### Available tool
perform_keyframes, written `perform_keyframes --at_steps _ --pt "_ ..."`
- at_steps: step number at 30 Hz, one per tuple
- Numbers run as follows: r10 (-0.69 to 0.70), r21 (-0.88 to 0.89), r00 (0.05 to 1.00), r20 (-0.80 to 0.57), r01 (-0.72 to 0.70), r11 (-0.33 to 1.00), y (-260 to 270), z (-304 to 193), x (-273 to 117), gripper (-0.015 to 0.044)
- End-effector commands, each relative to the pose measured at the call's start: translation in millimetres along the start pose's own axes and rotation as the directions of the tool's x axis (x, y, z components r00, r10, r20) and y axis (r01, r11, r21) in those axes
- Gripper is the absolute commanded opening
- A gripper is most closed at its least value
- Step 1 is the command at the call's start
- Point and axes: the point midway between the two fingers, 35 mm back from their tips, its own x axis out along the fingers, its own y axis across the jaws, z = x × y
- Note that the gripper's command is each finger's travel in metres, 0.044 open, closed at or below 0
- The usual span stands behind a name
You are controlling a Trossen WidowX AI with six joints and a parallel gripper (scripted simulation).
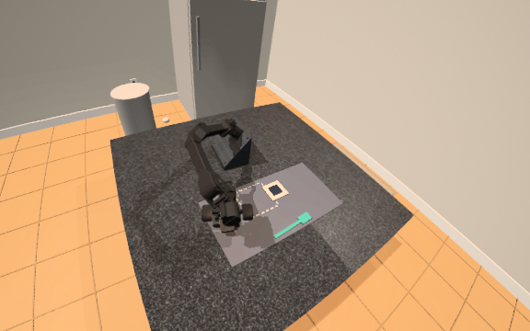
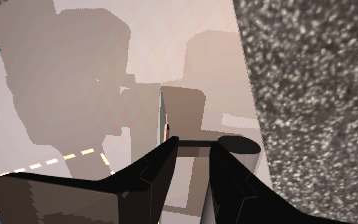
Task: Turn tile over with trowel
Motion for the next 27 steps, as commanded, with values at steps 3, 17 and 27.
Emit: perform_keyframes --at_steps 3,17,27 --pt "0.004 0.003 1.000 -0.002 -0.004 1.000 21.8 0.3 2.4 0.0100" --pt "0.005 0.003 1.000 -0.003 -0.005 1.000 62.8 0.2 2.3 0.0100" --pt "0.005 0.002 1.000 0.000 -0.005 1.000 73.1 0.6 1.4 0.0100"
